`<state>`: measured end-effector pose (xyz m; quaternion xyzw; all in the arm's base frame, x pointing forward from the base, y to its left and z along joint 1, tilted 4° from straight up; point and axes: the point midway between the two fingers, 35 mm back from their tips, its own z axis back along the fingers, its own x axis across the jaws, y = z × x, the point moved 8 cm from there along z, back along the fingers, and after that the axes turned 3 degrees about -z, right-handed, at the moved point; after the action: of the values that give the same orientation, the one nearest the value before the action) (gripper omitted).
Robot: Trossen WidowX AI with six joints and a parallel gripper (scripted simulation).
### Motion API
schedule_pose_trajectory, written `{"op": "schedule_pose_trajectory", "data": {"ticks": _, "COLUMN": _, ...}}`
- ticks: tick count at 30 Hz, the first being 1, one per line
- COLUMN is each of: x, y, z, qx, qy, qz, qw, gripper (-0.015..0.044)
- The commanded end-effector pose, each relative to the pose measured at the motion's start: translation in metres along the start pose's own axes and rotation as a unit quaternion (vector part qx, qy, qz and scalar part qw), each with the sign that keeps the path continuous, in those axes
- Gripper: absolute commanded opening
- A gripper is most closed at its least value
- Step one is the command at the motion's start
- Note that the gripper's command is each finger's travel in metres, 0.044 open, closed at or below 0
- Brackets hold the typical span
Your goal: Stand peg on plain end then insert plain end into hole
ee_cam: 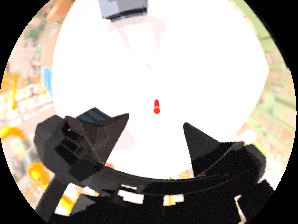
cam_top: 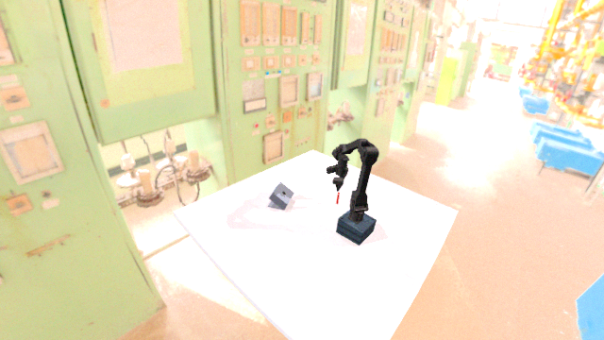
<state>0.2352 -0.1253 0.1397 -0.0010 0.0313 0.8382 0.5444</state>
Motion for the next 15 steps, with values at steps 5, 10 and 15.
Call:
{"op": "schedule_pose_trajectory", "data": {"ticks": 5, "x": 0.0, "y": 0.0, "z": -0.018, "qx": 0.003, "qy": 0.002, "qz": 0.017, "qw": 1.0, "gripper": 0.044}}
{"op": "schedule_pose_trajectory", "data": {"ticks": 10, "x": 0.0, "y": 0.0, "z": -0.023, "qx": 0.003, "qy": 0.002, "qz": 0.017, "qw": 1.0, "gripper": 0.044}}
{"op": "schedule_pose_trajectory", "data": {"ticks": 15, "x": -0.001, "y": 0.0, "z": -0.031, "qx": 0.003, "qy": 0.002, "qz": 0.017, "qw": 1.0, "gripper": 0.044}}
